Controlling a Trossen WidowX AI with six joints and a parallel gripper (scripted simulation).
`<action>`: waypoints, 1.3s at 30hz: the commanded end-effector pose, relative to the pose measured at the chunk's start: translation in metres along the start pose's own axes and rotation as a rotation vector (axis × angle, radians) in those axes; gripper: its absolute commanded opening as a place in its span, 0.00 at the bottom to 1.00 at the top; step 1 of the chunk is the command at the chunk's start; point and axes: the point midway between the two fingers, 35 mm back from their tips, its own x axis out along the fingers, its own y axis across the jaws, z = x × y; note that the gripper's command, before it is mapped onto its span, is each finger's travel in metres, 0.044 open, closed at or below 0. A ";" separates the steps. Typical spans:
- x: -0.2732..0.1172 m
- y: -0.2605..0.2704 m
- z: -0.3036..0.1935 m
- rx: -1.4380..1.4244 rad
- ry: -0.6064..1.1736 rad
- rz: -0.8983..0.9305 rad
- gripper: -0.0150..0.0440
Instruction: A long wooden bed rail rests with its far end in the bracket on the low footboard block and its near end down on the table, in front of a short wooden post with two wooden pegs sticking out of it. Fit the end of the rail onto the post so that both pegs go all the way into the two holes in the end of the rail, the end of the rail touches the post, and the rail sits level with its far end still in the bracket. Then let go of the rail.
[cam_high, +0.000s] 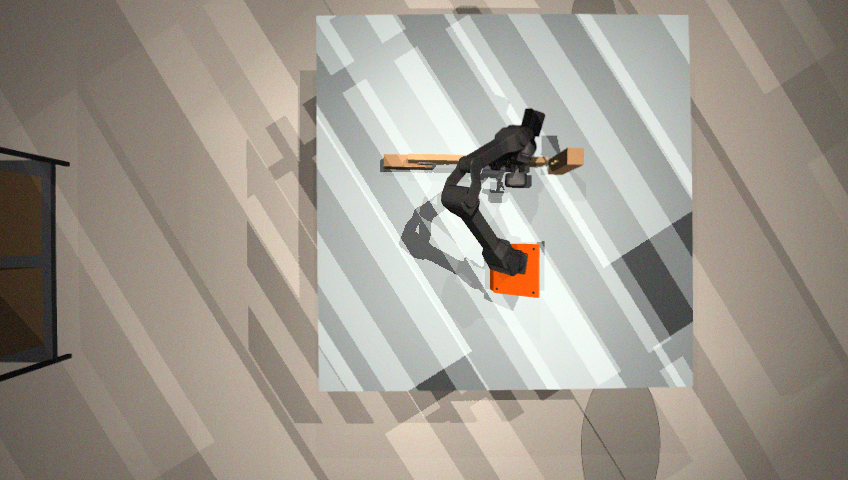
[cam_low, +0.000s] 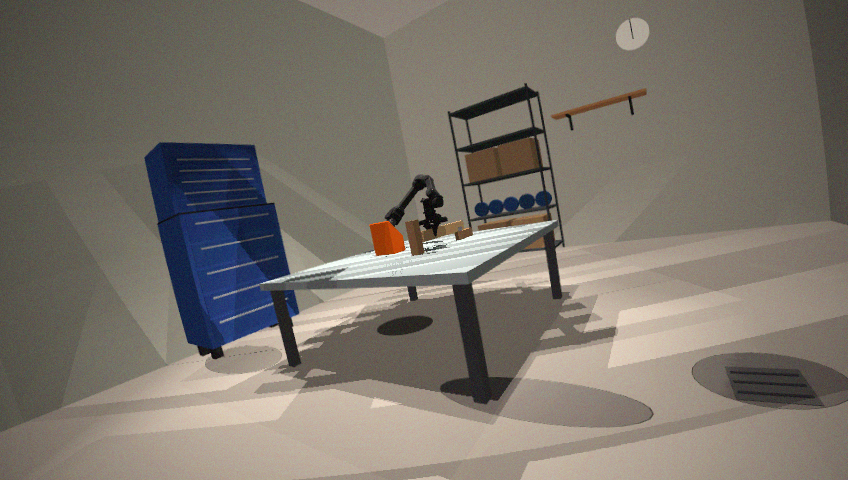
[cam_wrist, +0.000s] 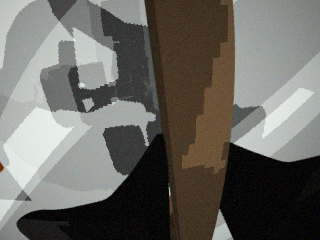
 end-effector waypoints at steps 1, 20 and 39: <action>-0.004 -0.001 0.001 -0.001 -0.001 -0.010 0.25; -0.005 -0.001 0.002 -0.001 -0.001 -0.010 0.25; -0.003 -0.002 0.003 -0.001 -0.001 -0.010 0.25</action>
